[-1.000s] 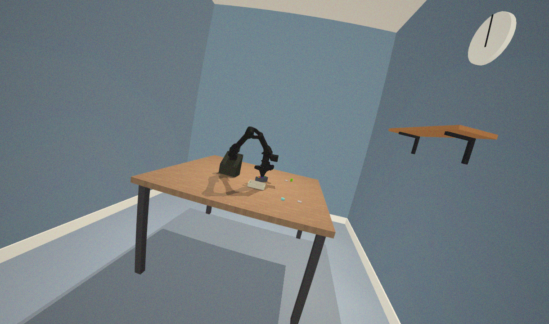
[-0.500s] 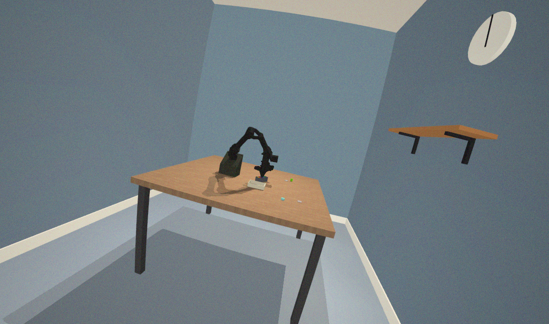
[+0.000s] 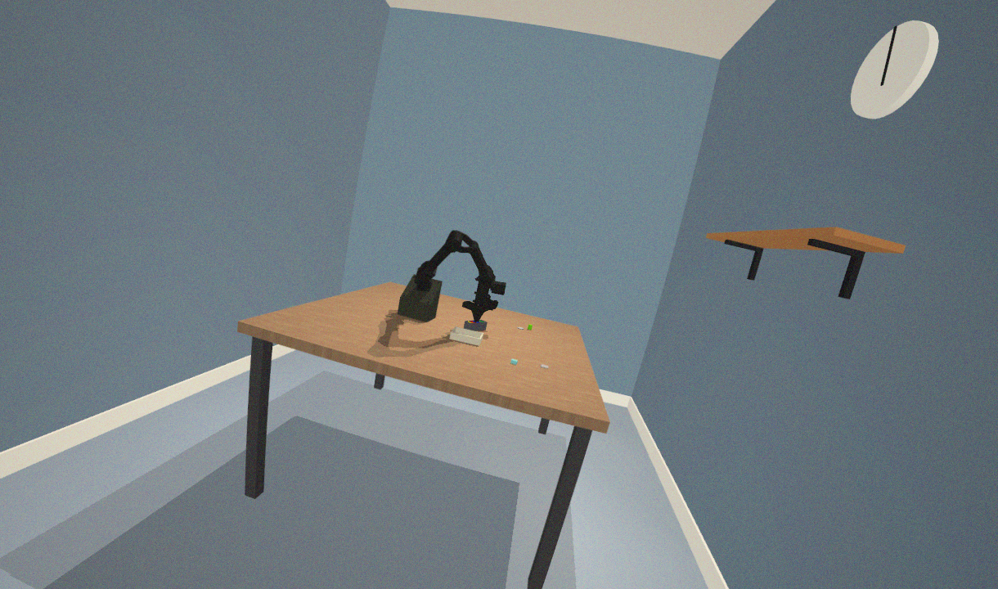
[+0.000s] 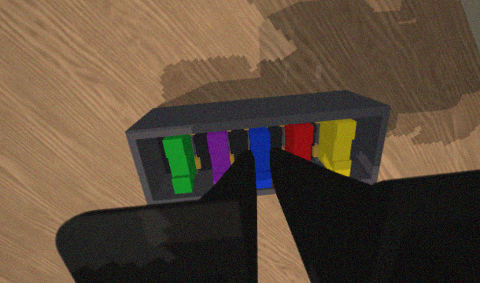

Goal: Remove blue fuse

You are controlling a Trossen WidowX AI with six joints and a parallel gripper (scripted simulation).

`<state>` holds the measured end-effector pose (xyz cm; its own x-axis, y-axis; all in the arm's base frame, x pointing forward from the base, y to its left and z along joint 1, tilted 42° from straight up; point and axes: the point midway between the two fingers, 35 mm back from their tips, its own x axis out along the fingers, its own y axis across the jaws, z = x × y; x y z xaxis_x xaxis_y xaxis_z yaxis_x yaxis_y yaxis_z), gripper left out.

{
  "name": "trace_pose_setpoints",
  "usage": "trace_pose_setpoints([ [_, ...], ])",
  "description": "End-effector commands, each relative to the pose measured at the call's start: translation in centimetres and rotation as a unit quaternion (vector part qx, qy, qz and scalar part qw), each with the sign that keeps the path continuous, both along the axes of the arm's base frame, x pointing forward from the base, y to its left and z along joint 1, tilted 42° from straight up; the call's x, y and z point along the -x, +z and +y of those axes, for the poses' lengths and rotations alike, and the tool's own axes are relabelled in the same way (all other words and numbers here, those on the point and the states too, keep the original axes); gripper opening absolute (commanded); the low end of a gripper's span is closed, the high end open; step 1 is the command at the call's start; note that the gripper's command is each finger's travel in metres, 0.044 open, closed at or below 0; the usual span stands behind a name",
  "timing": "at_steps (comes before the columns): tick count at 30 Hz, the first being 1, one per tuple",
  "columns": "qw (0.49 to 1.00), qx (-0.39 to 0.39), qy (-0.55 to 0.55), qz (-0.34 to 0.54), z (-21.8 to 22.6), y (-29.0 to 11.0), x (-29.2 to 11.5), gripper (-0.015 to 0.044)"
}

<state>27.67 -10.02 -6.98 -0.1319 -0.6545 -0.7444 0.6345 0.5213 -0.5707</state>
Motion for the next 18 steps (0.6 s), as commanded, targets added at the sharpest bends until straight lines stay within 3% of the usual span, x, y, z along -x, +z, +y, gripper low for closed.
trace_pose_setpoints([
  [1,1.0,0.0,-0.002,-0.002,0.14,0.16,-0.08,0.0],
  [18,1.0,0.0,-0.001,-0.002,0.7,0.76,-0.22,0.0],
])
